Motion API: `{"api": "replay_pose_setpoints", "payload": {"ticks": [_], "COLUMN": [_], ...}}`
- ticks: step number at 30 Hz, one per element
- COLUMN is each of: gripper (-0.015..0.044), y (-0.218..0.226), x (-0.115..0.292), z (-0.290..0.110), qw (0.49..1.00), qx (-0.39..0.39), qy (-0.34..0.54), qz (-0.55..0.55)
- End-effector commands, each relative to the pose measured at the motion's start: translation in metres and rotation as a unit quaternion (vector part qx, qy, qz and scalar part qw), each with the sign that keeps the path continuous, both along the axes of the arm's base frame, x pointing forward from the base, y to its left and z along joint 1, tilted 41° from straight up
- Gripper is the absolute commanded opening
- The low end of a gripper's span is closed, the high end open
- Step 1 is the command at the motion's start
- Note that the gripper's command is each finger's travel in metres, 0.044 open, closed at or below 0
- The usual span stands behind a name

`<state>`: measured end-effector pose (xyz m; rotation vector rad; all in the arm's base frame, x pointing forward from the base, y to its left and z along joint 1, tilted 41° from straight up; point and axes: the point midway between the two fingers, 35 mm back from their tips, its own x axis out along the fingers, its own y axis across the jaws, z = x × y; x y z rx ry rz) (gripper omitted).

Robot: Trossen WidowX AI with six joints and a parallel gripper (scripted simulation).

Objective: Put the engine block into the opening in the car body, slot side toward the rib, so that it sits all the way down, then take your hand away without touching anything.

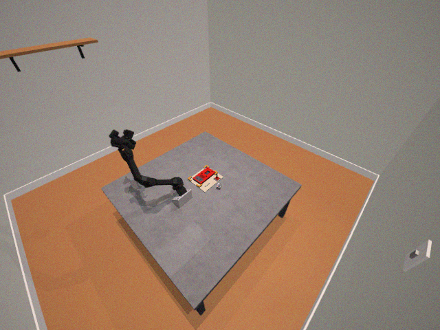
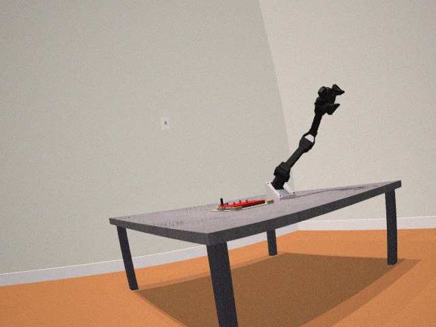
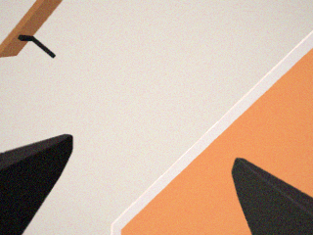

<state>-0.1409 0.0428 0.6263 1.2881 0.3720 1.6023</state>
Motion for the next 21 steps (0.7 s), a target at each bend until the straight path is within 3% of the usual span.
{"api": "replay_pose_setpoints", "payload": {"ticks": [1, 12, 21], "gripper": [0.044, 0.044, 0.044], "y": [0.027, 0.078, 0.089], "x": [0.048, 0.189, 0.299], "z": [0.003, -0.018, -0.059], "qw": [0.998, 0.969, 0.924], "qx": [-0.022, -0.079, -0.112], "qy": [0.059, 0.209, 0.322], "qz": [-0.026, -0.105, -0.175]}}
